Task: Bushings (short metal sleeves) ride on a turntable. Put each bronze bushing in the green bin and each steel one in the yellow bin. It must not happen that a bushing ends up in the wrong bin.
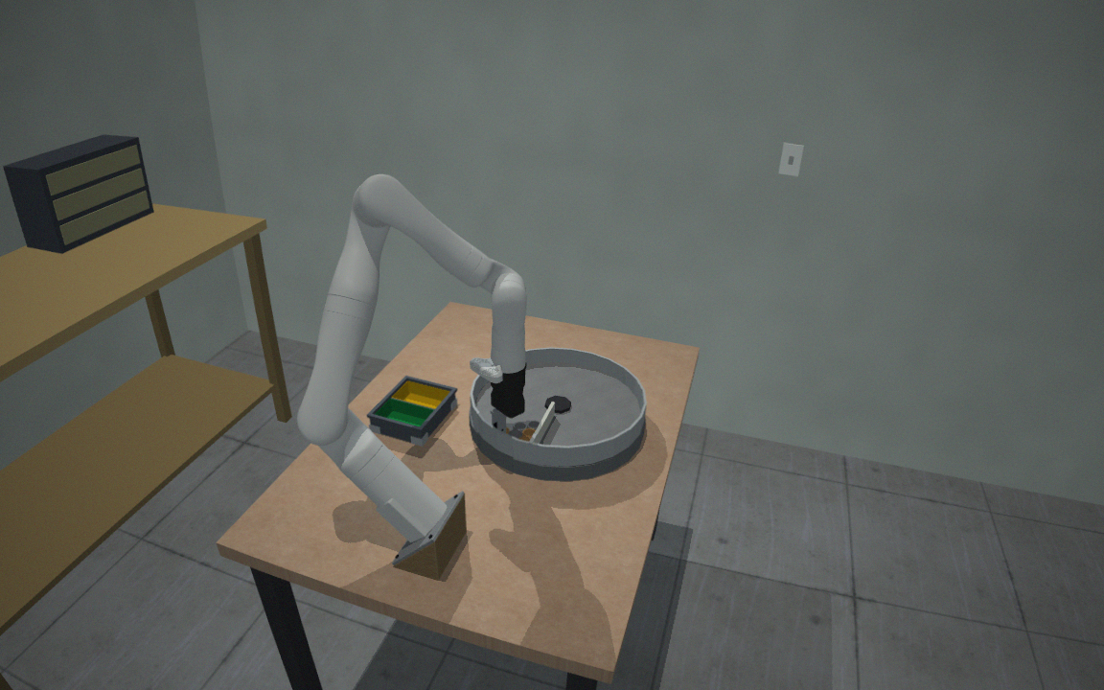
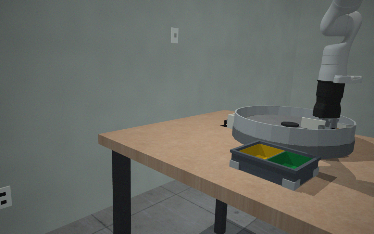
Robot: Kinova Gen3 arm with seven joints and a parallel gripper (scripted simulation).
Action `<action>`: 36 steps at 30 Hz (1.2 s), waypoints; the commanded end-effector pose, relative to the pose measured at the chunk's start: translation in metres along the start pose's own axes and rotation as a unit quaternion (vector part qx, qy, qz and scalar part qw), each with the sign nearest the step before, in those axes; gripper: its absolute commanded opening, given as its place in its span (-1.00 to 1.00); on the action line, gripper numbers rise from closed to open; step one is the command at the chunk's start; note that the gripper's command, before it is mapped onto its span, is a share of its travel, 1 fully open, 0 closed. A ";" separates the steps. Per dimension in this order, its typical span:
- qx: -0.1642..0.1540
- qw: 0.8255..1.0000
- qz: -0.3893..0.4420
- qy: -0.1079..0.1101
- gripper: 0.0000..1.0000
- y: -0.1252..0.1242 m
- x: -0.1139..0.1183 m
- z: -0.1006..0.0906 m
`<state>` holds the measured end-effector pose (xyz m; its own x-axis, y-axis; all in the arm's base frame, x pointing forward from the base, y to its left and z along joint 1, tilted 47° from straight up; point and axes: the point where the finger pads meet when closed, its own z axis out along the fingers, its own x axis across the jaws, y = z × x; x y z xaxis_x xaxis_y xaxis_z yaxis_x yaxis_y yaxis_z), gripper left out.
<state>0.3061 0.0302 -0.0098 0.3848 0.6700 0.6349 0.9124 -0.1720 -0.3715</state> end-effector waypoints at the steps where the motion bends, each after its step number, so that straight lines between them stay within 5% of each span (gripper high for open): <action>1: -0.001 1.000 0.000 0.000 -1.00 0.000 0.000 -0.002; 36: -0.001 1.000 0.000 0.000 -1.00 0.000 0.000 -0.012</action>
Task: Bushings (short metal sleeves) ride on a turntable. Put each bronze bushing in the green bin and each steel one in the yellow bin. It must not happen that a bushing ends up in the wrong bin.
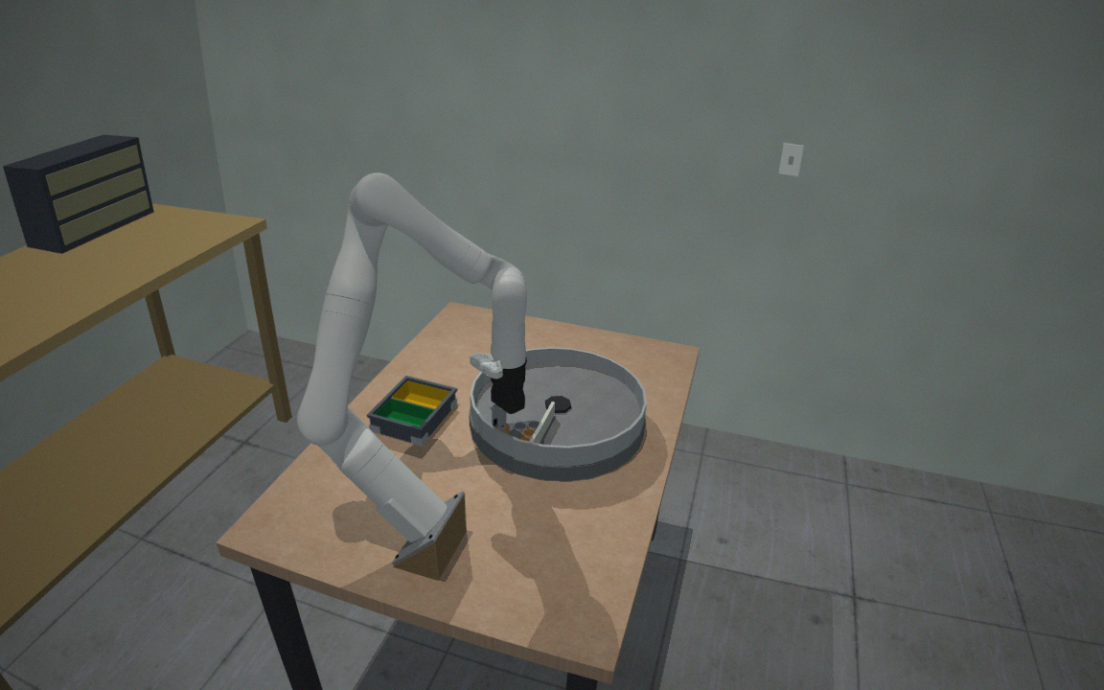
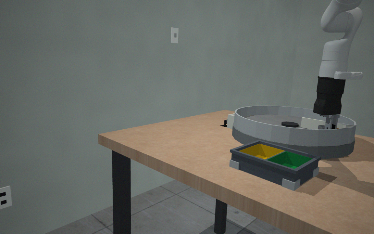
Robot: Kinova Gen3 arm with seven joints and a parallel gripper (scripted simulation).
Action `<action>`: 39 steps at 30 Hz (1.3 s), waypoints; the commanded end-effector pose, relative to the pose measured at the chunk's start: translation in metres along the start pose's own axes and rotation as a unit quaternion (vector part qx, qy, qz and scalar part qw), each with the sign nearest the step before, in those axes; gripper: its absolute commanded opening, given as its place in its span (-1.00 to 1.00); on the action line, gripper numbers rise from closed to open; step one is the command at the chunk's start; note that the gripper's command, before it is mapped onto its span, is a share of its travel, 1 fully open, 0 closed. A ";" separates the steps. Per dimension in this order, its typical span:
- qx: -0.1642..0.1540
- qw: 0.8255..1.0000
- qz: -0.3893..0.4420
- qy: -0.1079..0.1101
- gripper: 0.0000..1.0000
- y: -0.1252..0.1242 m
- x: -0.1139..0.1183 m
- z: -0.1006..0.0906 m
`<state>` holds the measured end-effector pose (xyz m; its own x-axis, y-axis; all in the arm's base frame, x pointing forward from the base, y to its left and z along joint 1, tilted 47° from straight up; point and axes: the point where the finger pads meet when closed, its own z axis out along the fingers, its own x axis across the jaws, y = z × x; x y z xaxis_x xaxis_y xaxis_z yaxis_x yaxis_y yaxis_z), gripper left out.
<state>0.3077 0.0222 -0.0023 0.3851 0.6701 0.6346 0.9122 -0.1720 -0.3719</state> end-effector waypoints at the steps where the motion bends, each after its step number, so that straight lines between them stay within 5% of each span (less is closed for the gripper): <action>1: -0.001 1.000 0.000 0.000 -1.00 0.000 0.000 -0.001; 39: -0.001 1.000 0.000 0.000 -1.00 0.000 0.000 -0.013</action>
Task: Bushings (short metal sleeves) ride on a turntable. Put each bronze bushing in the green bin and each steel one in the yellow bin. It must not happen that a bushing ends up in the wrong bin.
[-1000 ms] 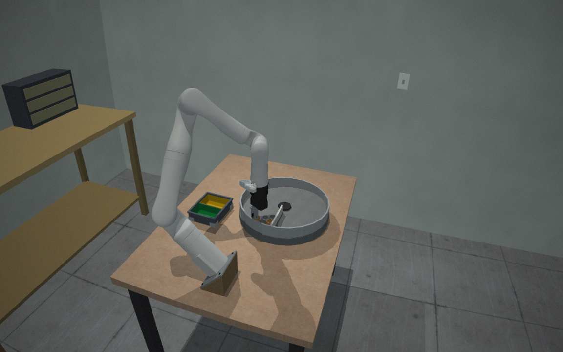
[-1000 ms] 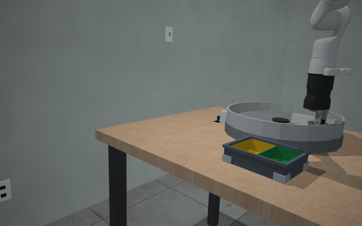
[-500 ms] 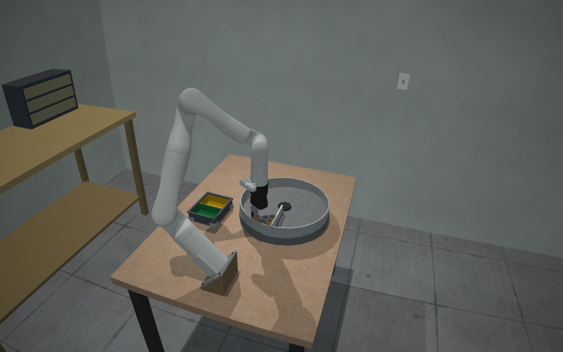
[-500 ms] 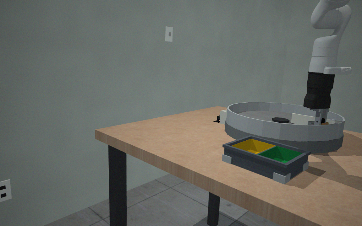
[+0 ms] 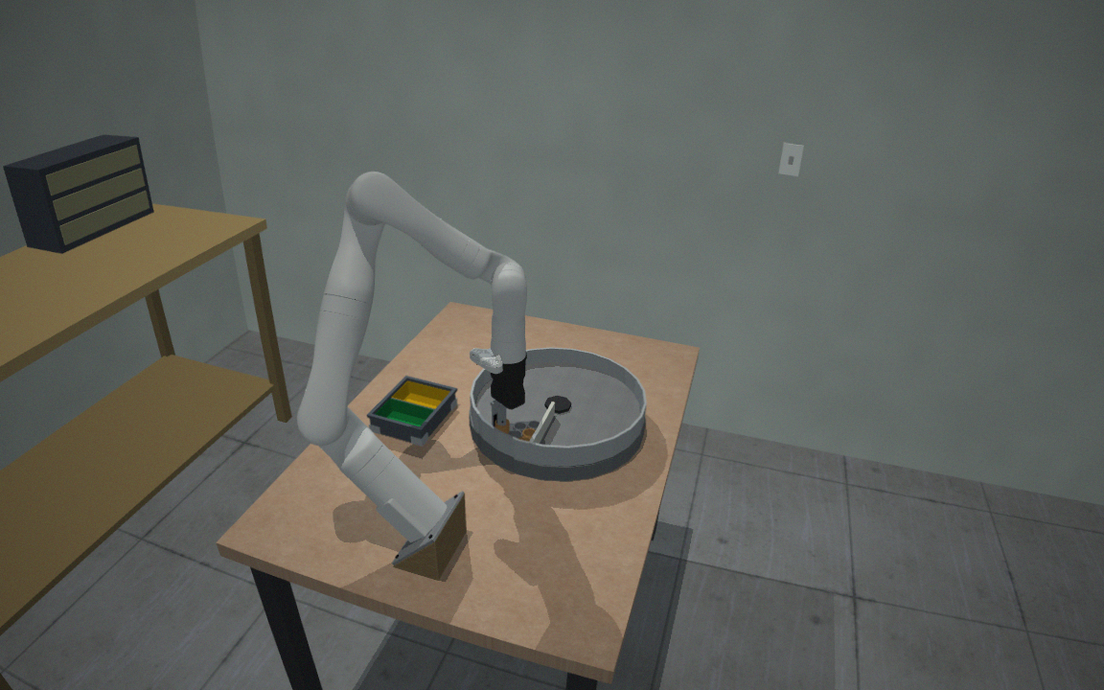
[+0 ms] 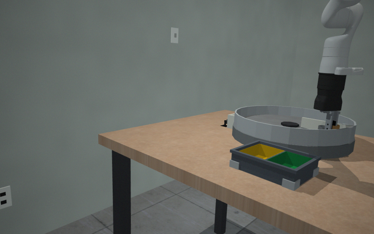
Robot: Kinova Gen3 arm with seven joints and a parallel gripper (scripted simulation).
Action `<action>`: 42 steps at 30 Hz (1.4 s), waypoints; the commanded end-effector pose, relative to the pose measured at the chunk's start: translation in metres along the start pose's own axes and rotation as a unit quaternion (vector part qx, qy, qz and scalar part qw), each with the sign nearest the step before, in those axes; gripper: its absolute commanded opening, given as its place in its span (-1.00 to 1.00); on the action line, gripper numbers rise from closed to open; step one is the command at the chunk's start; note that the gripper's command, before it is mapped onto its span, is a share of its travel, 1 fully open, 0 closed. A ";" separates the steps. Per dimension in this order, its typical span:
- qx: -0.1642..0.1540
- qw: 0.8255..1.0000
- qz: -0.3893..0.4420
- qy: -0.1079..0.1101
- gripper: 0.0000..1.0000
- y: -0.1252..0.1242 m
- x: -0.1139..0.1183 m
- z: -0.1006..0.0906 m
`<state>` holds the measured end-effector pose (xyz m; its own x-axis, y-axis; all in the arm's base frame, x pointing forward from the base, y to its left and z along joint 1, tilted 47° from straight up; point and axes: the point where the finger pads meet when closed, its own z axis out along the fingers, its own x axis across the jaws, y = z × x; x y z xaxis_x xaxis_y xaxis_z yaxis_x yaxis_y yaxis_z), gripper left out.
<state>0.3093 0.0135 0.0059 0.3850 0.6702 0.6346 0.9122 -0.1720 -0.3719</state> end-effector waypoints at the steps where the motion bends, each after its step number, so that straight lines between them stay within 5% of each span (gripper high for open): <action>1: -0.001 1.000 0.000 0.000 -1.00 0.000 0.000 -0.001; 23: -0.001 1.000 0.000 0.000 -1.00 0.000 0.000 -0.007; 42: -0.001 1.000 0.000 0.000 -1.00 0.000 0.000 -0.053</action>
<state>0.3144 -0.0200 0.0381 0.3864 0.6690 0.6349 0.9108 -0.1683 -0.3769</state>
